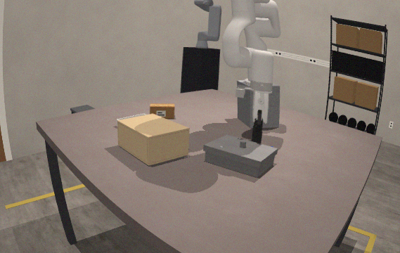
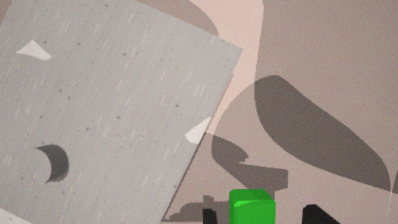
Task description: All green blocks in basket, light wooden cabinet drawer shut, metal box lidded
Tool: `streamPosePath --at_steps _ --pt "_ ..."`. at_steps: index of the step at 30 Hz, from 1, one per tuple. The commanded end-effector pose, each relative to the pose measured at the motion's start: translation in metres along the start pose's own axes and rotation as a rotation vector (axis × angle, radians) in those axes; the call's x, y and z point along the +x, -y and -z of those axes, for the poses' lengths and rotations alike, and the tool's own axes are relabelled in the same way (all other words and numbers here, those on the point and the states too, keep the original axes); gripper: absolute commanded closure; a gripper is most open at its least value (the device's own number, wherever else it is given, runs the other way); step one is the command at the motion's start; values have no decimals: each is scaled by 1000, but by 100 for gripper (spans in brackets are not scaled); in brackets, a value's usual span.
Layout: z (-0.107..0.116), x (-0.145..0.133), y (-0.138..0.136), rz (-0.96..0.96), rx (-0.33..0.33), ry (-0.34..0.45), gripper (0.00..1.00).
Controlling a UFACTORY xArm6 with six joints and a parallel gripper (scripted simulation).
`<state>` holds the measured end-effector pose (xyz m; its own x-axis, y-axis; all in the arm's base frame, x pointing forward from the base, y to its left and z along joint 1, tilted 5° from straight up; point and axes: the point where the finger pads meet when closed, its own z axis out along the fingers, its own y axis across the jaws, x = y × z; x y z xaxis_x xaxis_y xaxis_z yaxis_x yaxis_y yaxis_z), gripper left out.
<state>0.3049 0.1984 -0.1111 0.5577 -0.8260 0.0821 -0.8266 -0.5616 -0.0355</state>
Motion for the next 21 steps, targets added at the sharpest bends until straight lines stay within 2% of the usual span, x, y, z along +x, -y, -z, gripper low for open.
streamPosePath --at_steps 1,21 --pt "-1 0 1 0 3 0 43" --pt "-17 0 1 0 3 0 43"
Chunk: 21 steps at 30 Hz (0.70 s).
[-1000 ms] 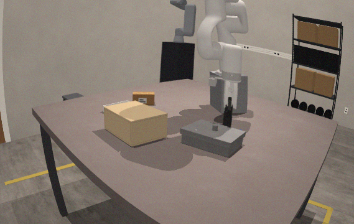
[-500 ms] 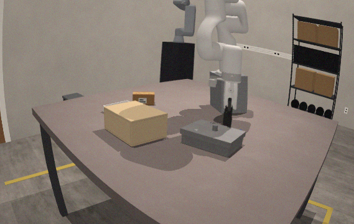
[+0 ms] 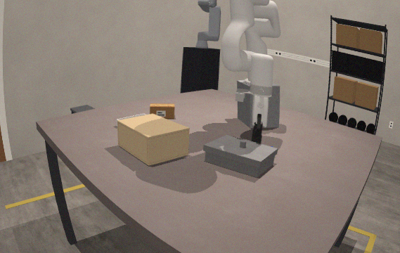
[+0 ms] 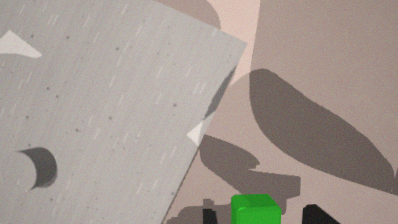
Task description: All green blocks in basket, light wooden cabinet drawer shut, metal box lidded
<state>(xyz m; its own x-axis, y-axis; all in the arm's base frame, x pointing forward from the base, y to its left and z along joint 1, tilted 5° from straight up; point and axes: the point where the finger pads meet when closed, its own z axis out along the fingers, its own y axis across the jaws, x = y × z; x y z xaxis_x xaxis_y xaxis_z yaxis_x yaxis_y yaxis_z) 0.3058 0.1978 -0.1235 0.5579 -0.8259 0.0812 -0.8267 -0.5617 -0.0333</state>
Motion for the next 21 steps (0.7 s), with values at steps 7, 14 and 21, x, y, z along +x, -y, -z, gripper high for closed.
streamPosePath --at_steps 7,14,21 --pt "-10 0 1 0 5 -1 43" --pt "-18 0 1 0 5 -1 43" --pt "-23 0 1 0 5 -1 43"
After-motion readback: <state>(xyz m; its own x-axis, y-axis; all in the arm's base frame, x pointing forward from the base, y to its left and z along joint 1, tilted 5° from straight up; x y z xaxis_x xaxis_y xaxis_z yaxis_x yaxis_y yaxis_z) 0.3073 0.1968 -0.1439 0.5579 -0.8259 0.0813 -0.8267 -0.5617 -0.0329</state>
